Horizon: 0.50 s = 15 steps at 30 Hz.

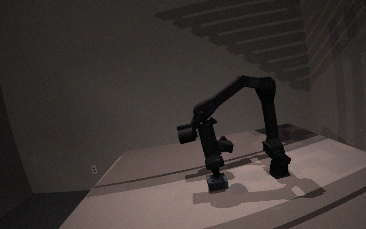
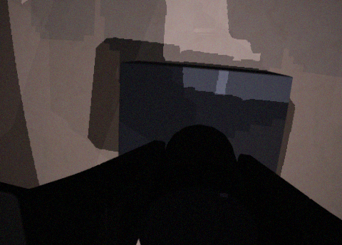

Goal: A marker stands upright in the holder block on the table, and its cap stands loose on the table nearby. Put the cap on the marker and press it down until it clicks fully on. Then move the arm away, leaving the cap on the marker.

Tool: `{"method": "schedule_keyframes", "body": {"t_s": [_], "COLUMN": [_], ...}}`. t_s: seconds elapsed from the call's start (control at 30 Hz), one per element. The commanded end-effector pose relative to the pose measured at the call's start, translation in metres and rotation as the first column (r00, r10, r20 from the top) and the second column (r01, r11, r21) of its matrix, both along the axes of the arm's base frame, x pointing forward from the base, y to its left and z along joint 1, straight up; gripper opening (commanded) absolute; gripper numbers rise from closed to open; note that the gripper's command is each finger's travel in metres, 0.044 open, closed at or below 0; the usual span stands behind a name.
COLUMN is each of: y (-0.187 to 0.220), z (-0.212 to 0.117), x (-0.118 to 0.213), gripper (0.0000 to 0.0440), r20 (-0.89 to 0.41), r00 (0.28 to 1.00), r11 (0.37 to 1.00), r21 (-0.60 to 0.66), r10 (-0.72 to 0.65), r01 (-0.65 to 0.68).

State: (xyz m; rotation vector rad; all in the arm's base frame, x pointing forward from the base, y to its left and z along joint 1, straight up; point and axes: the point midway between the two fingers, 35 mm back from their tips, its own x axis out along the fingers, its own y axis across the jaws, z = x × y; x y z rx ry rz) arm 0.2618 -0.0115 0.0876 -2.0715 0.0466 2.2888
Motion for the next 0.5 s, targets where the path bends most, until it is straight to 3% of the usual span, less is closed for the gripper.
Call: {"method": "schedule_keyframes", "body": {"t_s": [0.0,0.47], "y": [-0.0018,-0.0068], "z": [-0.0126,-0.0134], "x": [-0.0080,-0.0071], "gripper": [0.0065,0.0093], "r20": [-0.037,-0.006], "r00": [0.999,1.000], "r11": [1.000,1.000], "r21": [-0.006,-0.030], "r10": [0.004,0.000], "r01": [-0.005,0.000]}}
